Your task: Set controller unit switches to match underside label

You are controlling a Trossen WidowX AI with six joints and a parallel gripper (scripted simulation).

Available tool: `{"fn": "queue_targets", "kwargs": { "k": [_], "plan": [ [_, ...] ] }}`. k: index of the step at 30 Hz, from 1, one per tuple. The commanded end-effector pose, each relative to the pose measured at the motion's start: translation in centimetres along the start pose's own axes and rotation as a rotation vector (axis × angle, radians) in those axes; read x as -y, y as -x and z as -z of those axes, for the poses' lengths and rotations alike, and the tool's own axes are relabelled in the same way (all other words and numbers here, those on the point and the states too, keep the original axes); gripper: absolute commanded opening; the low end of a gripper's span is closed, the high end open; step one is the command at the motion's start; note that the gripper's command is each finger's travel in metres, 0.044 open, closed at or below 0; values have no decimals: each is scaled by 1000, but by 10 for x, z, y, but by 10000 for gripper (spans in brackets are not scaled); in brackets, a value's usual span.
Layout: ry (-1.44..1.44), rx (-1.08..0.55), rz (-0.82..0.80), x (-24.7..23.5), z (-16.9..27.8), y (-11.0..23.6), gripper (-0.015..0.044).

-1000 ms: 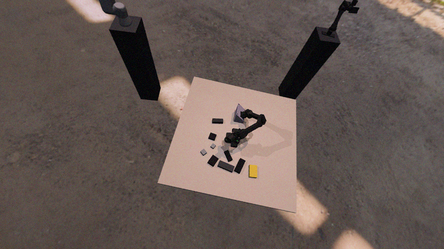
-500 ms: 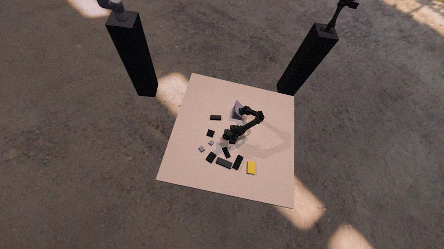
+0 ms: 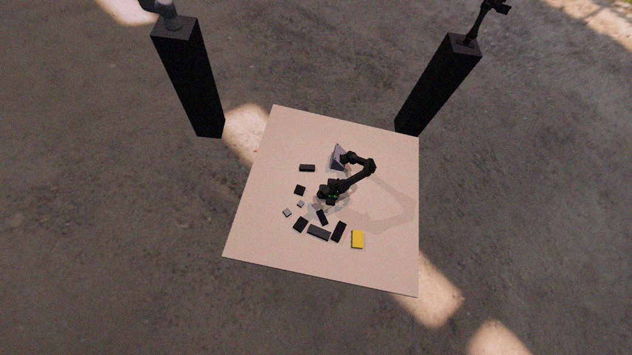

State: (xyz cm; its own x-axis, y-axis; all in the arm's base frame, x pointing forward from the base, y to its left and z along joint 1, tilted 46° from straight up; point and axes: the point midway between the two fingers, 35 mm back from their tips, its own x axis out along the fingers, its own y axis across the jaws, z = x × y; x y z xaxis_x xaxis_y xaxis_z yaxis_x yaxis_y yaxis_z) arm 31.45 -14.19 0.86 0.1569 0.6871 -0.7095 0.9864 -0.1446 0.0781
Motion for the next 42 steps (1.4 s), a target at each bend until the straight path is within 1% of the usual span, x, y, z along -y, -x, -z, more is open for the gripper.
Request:
{"fn": "queue_targets", "kwargs": {
  "k": [1,2,4,7,14,21,33,42],
  "plan": [
    [0,0,1,0,0,0,420],
    [0,0,1,0,0,0,440],
    [0,0,1,0,0,0,440],
    [-1,-2,-27,9,-9,-4,361],
    [-3,-5,-164,58,-41,-28,177],
    [-3,4,-286,105,-50,-51,0],
    [-4,5,-290,107,-50,-52,0],
    [-4,5,-286,106,-51,-66,0]
  ]
}}
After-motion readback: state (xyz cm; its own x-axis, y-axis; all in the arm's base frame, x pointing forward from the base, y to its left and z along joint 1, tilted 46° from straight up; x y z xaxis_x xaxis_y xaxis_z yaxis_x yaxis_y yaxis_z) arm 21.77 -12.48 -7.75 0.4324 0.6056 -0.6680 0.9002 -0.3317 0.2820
